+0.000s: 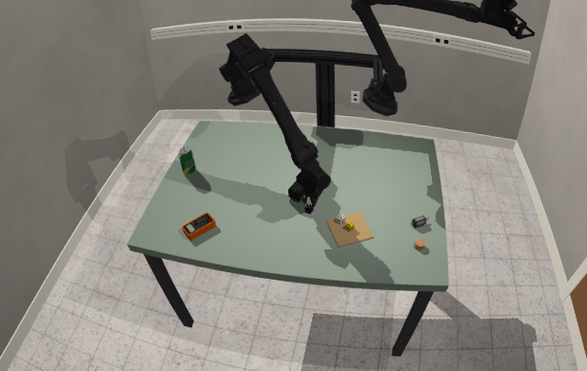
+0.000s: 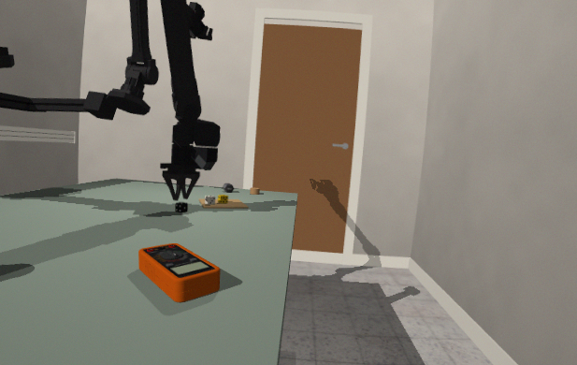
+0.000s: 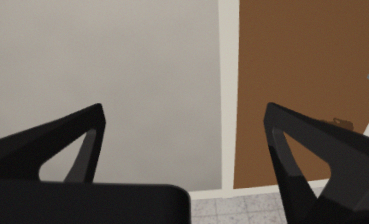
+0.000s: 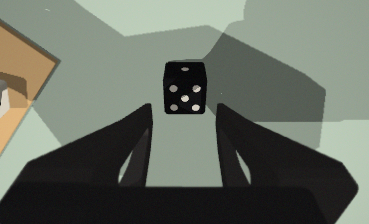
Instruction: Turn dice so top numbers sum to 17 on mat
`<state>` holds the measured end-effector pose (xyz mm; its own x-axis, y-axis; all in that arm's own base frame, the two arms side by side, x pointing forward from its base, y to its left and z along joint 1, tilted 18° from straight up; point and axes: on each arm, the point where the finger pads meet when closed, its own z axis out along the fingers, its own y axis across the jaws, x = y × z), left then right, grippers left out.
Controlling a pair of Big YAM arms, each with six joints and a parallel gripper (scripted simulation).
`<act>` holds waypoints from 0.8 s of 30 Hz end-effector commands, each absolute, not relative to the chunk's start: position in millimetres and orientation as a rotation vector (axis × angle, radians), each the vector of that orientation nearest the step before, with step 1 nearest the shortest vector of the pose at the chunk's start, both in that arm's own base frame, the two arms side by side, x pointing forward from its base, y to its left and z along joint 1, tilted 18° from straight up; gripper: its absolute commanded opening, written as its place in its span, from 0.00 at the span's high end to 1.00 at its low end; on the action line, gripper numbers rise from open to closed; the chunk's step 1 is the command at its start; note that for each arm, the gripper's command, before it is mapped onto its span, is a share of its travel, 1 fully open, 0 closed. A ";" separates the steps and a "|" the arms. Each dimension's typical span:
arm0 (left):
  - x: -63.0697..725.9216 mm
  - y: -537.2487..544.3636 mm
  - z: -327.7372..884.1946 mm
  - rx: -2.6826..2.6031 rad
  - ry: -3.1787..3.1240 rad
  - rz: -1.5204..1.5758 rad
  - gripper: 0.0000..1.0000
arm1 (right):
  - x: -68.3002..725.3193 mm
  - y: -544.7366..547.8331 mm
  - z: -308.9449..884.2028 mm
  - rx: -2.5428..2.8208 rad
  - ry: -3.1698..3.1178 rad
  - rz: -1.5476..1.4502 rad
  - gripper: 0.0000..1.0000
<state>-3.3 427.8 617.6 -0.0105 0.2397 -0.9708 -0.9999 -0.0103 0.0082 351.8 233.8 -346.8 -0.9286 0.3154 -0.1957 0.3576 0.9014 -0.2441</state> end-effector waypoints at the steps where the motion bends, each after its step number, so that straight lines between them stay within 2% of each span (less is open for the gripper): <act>1: -7.2 411.5 639.0 -0.996 0.977 1.352 0.00 | 362.6 235.1 -348.9 0.521 2.907 -0.400 0.61; 24: -7.2 411.5 639.0 -0.996 0.977 1.352 0.00 | 364.1 228.2 -374.7 0.519 2.906 -0.398 0.61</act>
<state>-3.3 427.8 617.6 -0.0105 0.2397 -0.9708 -0.9999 -0.0103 0.0082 352.6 225.0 -368.6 -0.9279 0.3188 -0.1933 0.3607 0.8988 -0.2490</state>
